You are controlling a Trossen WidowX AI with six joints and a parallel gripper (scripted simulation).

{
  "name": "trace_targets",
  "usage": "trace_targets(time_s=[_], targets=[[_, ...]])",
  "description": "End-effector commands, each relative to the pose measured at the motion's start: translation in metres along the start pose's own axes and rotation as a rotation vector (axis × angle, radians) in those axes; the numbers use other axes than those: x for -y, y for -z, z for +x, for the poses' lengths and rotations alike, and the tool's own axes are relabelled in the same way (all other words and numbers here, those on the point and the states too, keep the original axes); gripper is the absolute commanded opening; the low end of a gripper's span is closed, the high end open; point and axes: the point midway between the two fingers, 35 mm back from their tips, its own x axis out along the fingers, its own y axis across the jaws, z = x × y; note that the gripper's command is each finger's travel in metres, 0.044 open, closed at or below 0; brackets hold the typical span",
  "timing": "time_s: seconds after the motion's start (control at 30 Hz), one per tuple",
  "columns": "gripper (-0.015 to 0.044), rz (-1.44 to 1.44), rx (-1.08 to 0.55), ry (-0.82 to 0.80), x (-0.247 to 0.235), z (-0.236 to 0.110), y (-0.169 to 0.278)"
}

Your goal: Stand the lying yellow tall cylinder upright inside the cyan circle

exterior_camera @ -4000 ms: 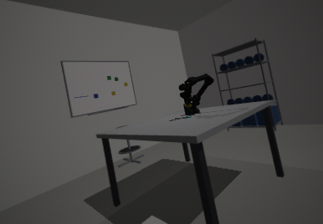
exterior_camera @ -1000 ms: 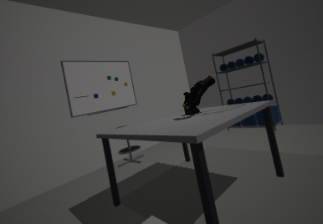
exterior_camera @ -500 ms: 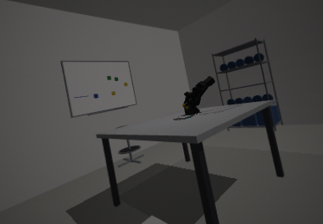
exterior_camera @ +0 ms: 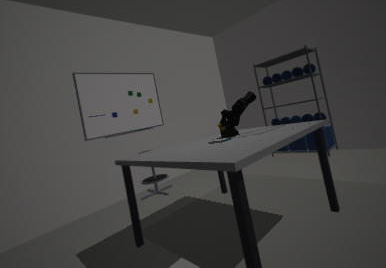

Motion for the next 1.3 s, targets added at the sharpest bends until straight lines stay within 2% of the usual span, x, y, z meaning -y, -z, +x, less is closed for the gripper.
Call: trace_targets(time_s=[0.0, 1.27], targets=[[0.0105, 0.012, 0.026, 0.0, 0.0007, -0.0005, -0.0006], [0.0105, 0.136, 0.26, -0.072, -0.0037, -0.0102, -0.0072]])
